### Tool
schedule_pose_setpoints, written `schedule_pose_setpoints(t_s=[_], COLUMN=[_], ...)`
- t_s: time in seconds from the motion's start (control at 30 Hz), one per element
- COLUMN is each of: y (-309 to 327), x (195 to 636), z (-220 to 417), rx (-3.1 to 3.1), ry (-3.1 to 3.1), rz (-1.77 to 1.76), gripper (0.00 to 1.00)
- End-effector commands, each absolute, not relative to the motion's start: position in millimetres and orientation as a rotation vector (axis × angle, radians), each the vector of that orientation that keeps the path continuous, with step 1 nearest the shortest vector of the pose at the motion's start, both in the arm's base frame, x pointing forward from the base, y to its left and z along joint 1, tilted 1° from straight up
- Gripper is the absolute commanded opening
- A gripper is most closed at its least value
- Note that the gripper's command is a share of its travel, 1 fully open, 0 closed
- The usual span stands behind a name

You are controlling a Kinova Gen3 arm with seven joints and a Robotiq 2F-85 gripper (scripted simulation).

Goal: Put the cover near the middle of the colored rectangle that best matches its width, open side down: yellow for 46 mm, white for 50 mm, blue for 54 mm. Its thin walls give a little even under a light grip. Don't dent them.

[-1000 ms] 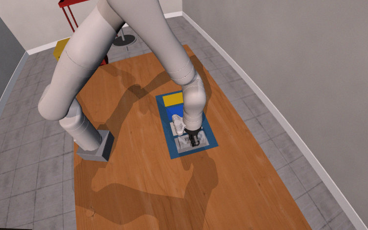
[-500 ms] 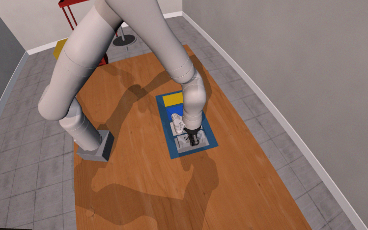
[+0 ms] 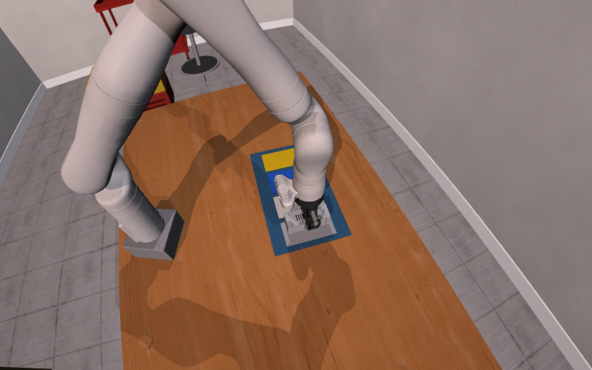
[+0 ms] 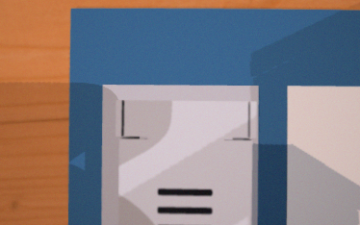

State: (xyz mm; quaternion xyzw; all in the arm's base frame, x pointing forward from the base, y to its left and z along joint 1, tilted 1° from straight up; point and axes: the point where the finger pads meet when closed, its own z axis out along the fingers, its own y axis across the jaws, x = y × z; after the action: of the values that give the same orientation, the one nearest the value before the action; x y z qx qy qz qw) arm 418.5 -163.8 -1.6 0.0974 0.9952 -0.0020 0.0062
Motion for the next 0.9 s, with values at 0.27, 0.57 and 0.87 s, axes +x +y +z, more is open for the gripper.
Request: schedule_pose_setpoints(t_s=[0.27,0.57,0.87], y=[-166,-166,-166], x=[421,422,422], z=[22,25,24], rx=[0.299,0.300,0.300], ry=[3.105,3.103,3.103], rz=[-0.016,-0.017,-0.016], gripper=[0.00,0.00,0.00])
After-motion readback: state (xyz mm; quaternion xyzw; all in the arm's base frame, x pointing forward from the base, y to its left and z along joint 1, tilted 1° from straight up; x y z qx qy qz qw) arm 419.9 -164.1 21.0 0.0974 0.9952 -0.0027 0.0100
